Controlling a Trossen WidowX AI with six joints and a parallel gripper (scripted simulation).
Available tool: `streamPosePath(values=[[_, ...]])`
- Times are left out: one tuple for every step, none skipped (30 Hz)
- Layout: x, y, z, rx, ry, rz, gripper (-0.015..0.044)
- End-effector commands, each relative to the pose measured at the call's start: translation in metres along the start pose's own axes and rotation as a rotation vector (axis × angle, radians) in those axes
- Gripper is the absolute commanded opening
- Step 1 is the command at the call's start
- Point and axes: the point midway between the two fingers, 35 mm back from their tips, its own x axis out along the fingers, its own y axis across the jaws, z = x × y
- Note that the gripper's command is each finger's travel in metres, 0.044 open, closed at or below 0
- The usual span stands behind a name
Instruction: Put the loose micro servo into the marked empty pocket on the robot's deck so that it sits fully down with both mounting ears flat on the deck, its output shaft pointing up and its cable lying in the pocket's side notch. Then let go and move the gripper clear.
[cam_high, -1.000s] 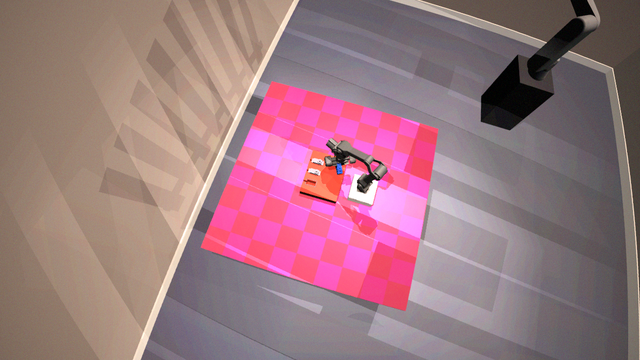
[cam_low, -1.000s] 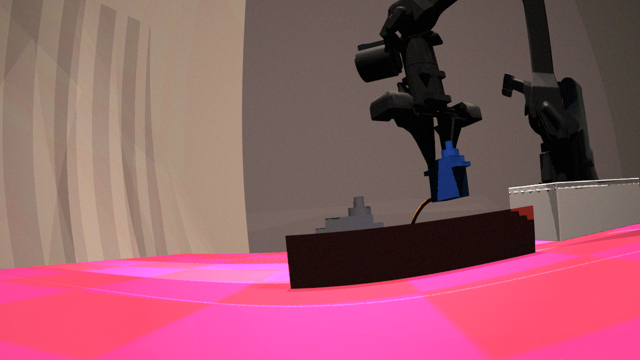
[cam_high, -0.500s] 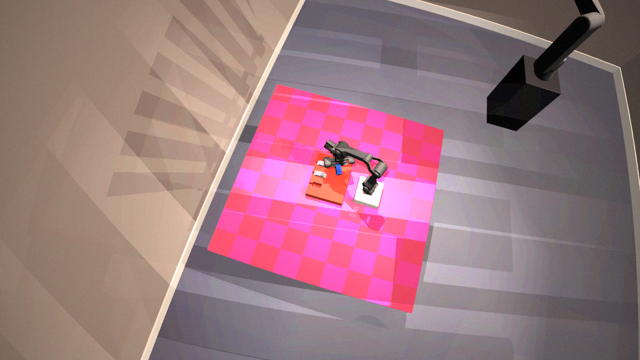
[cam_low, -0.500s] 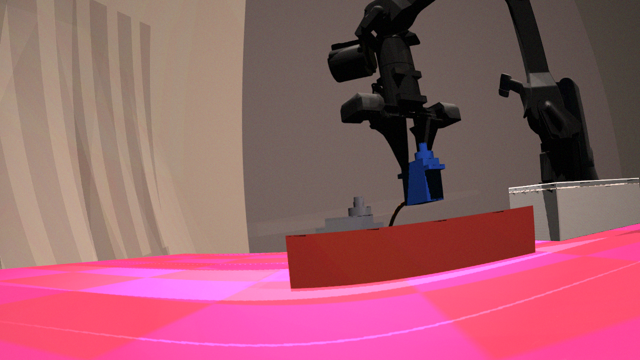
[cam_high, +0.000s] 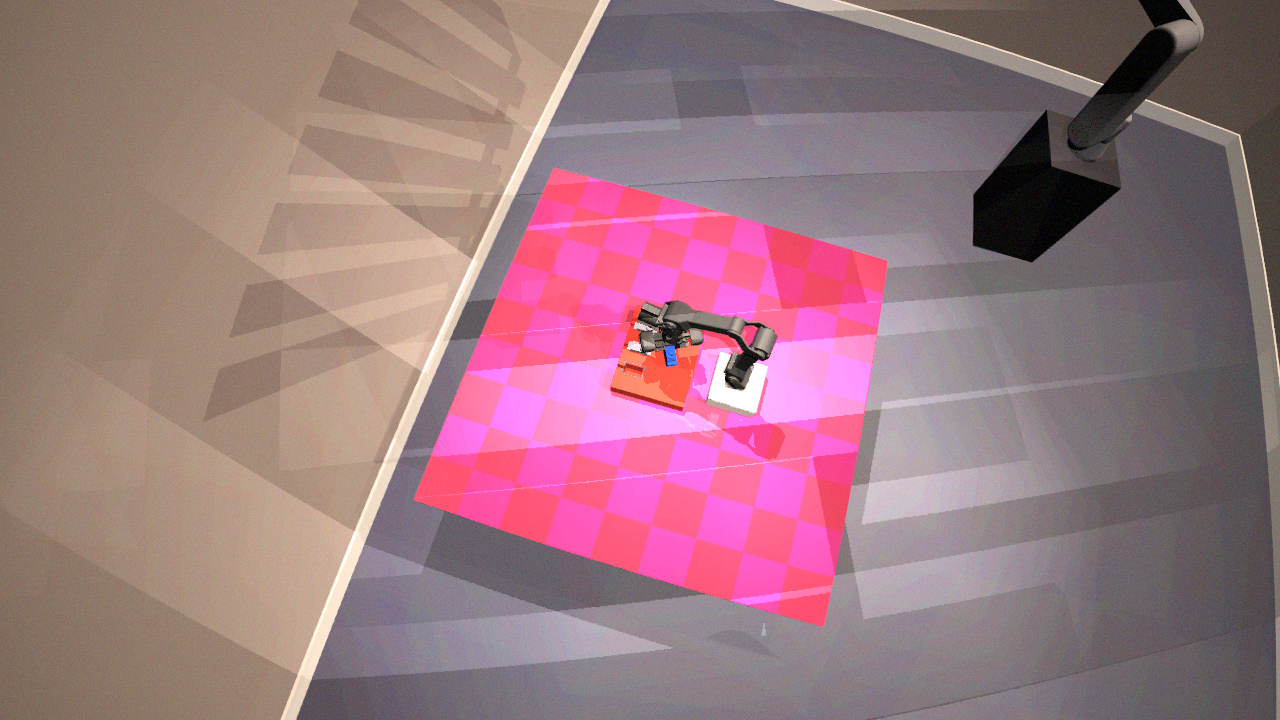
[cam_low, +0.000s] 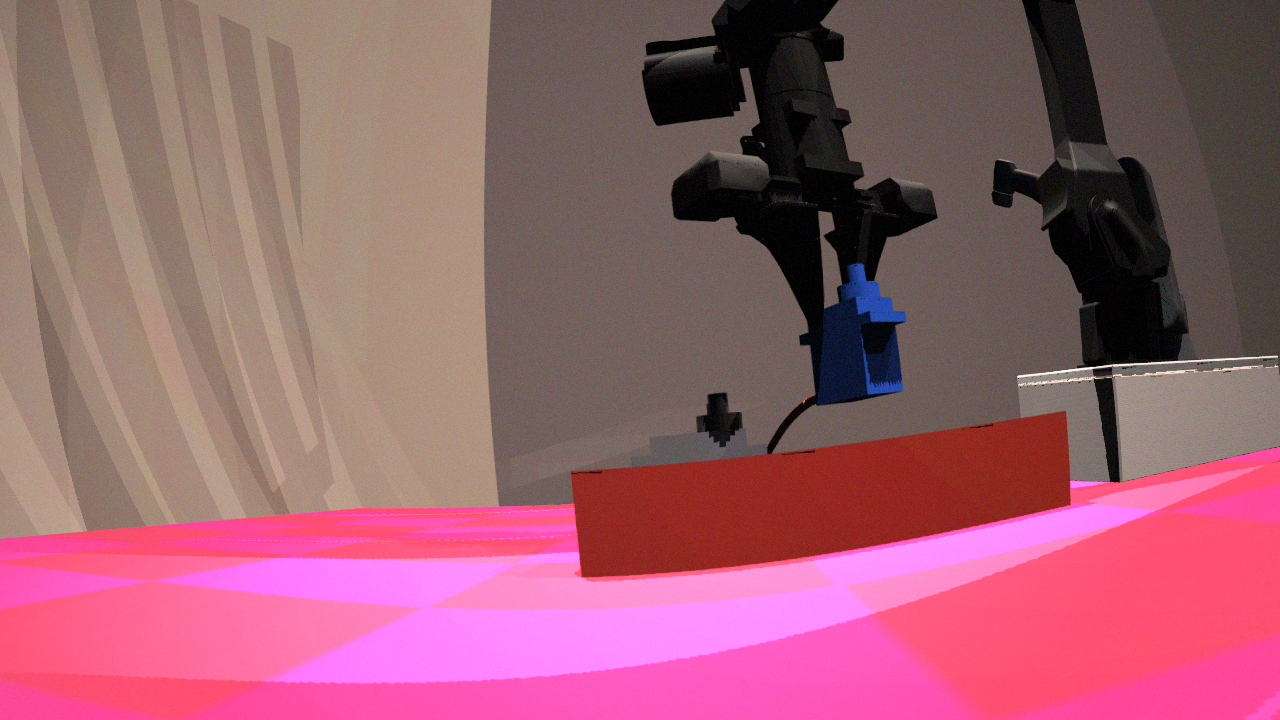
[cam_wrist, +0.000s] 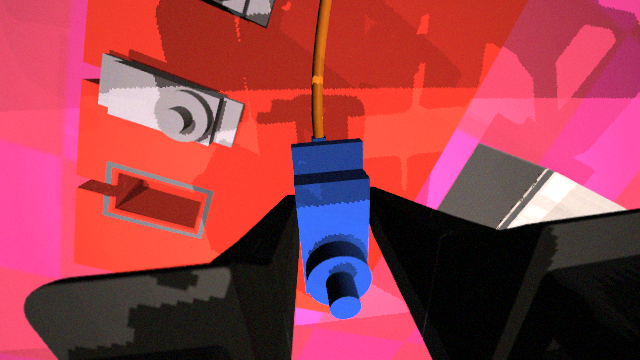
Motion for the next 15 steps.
streamPosePath(values=[[-0.002,0.006,-0.015,0.004,0.001,0.009,0.0],[-0.002,0.007,-0.019,0.004,0.002,0.009,0.0],[-0.002,0.009,-0.022,0.004,0.002,0.009,0.0],[-0.002,0.011,-0.026,0.004,0.003,0.01,0.0],[-0.002,0.013,-0.03,0.004,0.003,0.01,0.0],[-0.002,0.014,-0.034,0.004,0.003,0.01,0.0],[-0.002,0.016,-0.037,0.004,0.004,0.01,0.0],[-0.002,0.018,-0.041,0.004,0.004,0.01,0.0],[-0.002,0.02,-0.045,0.004,0.005,0.01,0.0],[-0.002,0.021,-0.049,0.004,0.005,0.011,0.0],[-0.002,0.023,-0.053,0.004,0.005,0.011,0.0],[-0.002,0.025,-0.056,0.003,0.006,0.011,0.0],[-0.002,0.027,-0.06,0.003,0.006,0.011,0.0],[-0.002,0.028,-0.064,0.003,0.007,0.011,0.0],[-0.002,0.03,-0.067,0.003,0.007,0.012,0.0]])
